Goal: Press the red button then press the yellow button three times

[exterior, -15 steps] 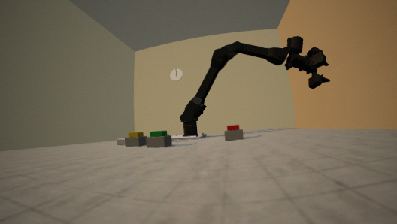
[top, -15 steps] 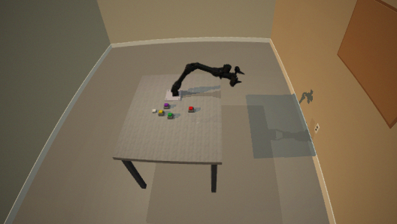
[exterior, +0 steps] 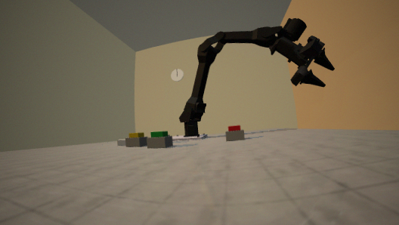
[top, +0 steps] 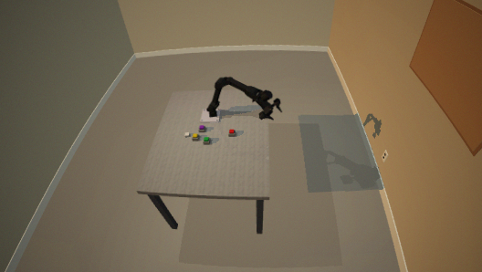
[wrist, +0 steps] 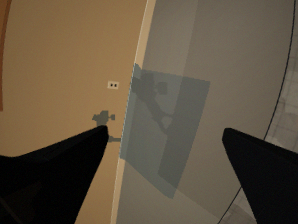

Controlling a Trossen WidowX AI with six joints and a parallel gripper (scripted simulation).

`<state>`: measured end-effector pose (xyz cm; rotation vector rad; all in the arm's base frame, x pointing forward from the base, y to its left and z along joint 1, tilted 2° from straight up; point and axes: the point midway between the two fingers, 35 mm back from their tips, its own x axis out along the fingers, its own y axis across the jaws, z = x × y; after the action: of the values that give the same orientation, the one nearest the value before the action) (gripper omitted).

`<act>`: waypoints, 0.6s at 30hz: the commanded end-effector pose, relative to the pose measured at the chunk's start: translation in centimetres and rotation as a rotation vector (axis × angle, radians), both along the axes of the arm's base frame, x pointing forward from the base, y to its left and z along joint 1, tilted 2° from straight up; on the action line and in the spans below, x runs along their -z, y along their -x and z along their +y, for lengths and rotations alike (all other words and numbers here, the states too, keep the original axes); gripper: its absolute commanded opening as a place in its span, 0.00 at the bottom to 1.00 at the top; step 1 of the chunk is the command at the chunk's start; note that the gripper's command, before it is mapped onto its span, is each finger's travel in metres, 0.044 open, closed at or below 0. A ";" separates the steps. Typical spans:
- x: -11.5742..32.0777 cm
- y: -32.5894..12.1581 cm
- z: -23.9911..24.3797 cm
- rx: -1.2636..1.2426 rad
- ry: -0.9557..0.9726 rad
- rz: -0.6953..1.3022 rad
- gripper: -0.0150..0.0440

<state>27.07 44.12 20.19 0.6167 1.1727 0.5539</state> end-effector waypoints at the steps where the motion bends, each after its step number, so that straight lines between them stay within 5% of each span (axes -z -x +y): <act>1: 1.5 -1.8 -7.2 0.062 0.184 0.026 0.93; 14: 3.8 1.7 -29.8 0.164 0.694 0.307 0.93; 18: 3.8 2.6 -31.3 0.164 0.726 0.339 0.93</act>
<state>25.87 14.60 16.40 0.2166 1.4677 -0.1104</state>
